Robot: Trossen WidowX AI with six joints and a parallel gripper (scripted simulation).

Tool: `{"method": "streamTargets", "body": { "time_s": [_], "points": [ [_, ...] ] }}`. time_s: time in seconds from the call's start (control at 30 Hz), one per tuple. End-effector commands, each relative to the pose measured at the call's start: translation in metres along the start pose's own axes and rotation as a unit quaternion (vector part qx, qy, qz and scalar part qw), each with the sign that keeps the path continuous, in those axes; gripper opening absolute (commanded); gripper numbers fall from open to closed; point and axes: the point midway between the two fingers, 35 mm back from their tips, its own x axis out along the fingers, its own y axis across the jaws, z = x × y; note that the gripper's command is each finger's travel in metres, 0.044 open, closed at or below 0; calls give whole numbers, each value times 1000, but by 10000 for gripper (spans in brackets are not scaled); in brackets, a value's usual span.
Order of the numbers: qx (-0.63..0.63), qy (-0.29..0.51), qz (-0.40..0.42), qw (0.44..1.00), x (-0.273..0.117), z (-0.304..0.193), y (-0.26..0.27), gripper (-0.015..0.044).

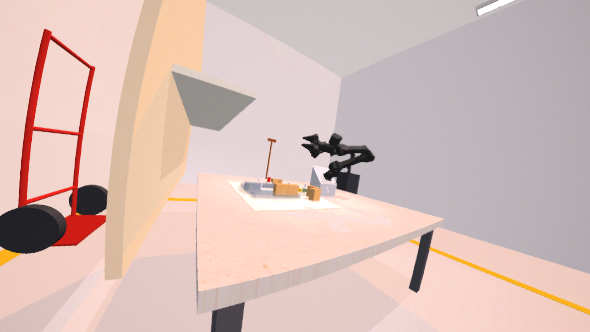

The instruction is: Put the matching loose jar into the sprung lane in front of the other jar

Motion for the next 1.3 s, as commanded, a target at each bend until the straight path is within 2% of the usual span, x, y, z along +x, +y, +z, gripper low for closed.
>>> {"method": "streamTargets", "body": {
  "time_s": [0.0,0.07,0.17,0.27,0.33,0.4,0.57,0.7,0.83,0.87,0.93,1.27],
  "points": [
    [6,-6,-1,1000,1,2,0,426],
    [58,-57,-2,997,11,23,1,440],
    [188,-174,17,966,24,71,6,440],
    [324,-284,67,900,27,118,12,440],
    [415,-350,117,831,22,149,16,440],
    [501,-405,180,743,14,176,19,440],
    [633,-471,323,522,-12,219,21,440],
    [693,-478,455,292,-40,243,19,440],
    [685,-434,585,21,-73,254,13,440],
    [676,-421,604,-26,-78,254,12,440],
    [668,-412,617,-57,-81,254,11,440],
    [669,-412,616,-57,-75,255,11,440]
  ]
}}
